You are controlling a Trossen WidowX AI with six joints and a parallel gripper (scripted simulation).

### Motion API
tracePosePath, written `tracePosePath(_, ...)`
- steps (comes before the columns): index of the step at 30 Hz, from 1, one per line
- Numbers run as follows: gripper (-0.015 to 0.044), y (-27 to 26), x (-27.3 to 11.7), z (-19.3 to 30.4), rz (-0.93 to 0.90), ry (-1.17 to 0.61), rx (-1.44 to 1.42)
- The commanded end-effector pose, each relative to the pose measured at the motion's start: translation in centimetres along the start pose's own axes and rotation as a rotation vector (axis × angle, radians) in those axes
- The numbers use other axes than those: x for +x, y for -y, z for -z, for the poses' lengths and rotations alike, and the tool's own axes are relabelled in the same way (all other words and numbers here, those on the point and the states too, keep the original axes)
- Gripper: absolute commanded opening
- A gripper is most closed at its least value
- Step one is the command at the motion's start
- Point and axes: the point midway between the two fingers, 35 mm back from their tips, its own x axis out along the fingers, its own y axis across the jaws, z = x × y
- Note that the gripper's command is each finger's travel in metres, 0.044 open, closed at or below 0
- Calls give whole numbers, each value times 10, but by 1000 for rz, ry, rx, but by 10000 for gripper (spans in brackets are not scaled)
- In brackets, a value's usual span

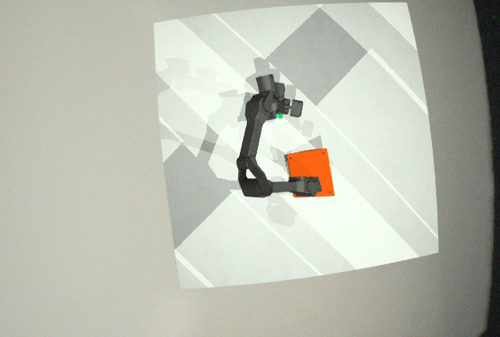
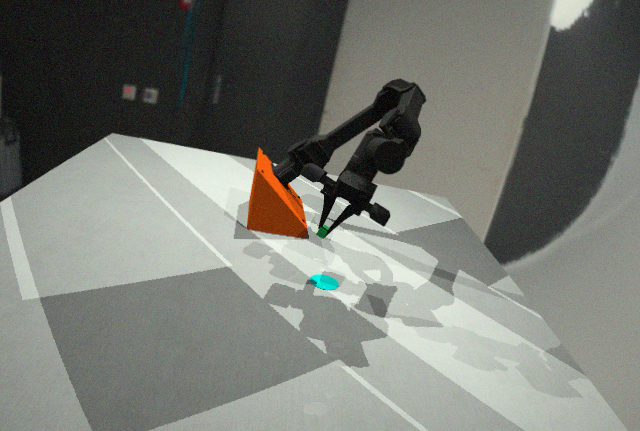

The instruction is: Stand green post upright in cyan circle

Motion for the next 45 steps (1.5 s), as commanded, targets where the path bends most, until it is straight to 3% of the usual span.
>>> tracePosePath(1,23,0,3,2,19,24,-4)
tracePosePath(45,23,-3,13,-1,122,304,-18)
